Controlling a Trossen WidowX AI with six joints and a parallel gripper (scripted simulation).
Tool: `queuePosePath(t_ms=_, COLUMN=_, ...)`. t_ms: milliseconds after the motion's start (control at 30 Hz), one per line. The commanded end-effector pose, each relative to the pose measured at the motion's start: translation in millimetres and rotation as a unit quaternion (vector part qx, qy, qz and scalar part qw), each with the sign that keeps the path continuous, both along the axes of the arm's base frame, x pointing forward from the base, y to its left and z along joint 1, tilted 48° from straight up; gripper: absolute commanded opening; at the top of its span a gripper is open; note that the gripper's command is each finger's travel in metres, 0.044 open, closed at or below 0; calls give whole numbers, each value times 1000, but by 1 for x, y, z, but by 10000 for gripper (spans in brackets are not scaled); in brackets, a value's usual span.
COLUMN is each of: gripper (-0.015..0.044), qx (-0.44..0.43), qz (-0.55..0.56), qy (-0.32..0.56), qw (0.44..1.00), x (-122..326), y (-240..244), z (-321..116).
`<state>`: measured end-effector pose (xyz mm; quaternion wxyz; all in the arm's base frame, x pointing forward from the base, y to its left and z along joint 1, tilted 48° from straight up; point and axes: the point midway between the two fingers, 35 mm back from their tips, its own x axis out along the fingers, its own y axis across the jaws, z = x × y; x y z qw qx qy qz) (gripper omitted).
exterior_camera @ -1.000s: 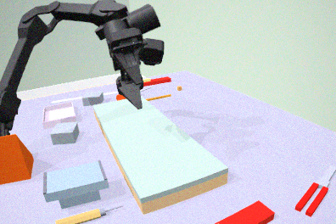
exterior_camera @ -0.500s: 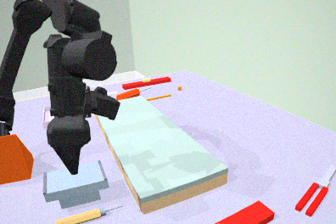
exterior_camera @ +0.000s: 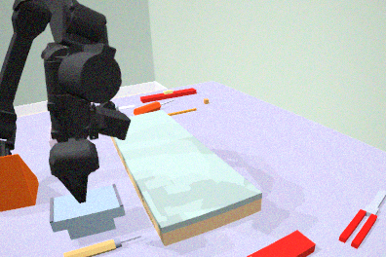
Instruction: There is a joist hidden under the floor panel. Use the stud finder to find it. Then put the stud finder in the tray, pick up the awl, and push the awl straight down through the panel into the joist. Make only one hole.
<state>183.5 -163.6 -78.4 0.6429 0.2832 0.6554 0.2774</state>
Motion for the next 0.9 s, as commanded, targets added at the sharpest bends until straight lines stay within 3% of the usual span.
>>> queuePosePath(t_ms=0, gripper=440, qx=4, qz=1, qy=-2, qw=1000, x=-2, y=4, z=2)
queuePosePath(t_ms=867, gripper=440, qx=4, qz=1, qy=-2, qw=1000, x=1, y=33, z=-26)
